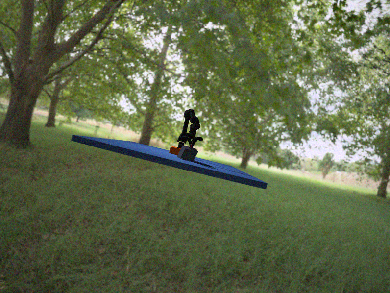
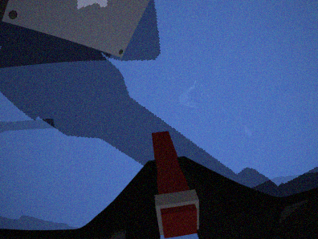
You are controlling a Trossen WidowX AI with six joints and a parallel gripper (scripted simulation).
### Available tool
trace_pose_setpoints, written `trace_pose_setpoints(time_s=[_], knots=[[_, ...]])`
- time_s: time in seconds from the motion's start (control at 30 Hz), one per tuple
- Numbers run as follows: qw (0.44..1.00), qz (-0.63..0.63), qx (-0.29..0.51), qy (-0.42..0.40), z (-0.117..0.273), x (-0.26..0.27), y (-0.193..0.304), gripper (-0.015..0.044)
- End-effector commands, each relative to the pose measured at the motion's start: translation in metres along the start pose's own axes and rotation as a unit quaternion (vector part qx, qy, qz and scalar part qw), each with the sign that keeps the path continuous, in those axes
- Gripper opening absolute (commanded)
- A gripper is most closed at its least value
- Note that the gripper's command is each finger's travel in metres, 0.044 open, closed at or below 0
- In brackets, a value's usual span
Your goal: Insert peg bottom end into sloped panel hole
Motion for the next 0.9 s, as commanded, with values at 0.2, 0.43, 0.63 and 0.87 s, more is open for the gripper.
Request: trace_pose_setpoints(time_s=[0.2, 0.43, 0.63, 0.87], knots=[[0.999, 0.024, -0.005, -0.034, -0.009, -0.008, -0.006, 0.0], [0.998, 0.04, -0.012, -0.056, -0.013, -0.012, -0.011, 0.0], [0.996, 0.054, -0.021, -0.075, -0.016, -0.016, -0.014, 0.0], [0.992, 0.071, -0.032, -0.096, -0.02, -0.02, -0.019, 0.0]])
Point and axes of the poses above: the point midway between the two fingers, 35 mm back from their tips, its own z axis back along the fingers, its own x axis across the jaws, y = z × x, the point moved 5 cm from there along z, back along the fingers, and after that the axes turned 1 degree about -z, right-handed, at the moved point
